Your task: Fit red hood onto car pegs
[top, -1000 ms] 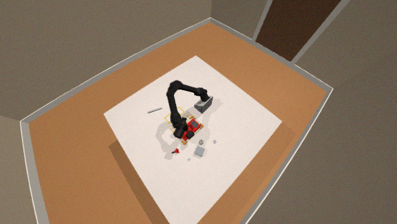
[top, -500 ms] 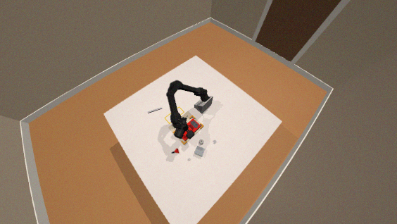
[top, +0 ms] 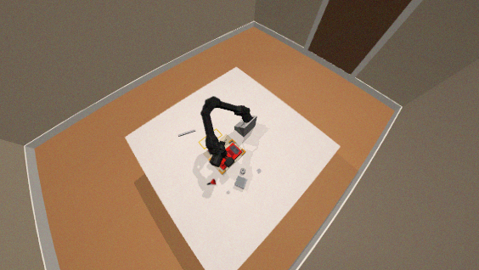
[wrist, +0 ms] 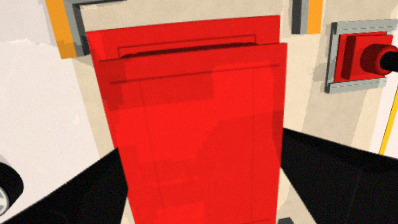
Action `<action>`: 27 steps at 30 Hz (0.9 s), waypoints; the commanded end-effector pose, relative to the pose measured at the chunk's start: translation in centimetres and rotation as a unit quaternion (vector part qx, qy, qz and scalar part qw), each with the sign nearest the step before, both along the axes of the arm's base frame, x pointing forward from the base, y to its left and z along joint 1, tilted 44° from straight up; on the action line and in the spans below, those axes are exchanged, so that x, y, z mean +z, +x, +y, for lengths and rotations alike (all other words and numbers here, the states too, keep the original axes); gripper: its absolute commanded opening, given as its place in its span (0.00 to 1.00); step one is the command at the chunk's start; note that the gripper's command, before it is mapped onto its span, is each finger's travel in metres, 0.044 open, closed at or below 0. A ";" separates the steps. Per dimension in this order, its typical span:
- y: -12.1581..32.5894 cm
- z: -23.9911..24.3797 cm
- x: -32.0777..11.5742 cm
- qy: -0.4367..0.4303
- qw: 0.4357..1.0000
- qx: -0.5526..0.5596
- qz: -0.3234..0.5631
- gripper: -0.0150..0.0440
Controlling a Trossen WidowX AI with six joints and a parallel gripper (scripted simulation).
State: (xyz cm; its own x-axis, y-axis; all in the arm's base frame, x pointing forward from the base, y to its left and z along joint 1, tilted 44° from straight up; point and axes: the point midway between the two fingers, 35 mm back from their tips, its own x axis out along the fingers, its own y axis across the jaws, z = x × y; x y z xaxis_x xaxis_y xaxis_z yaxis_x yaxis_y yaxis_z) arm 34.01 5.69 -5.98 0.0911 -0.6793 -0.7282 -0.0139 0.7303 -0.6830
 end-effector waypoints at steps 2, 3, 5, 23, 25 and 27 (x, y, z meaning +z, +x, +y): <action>0.0 0.0 0.0 0.002 1.000 0.000 -0.002 0.25; 0.0 0.0 0.0 0.002 1.000 0.000 -0.002 0.25; 0.0 -0.1 0.0 0.001 1.000 0.000 -0.002 0.25; -0.1 -0.2 -0.1 0.001 1.000 0.001 -0.002 0.25; -0.1 -0.2 -0.1 0.001 1.000 0.001 -0.002 0.25; -0.1 -0.2 -0.1 0.001 1.000 0.001 -0.002 0.25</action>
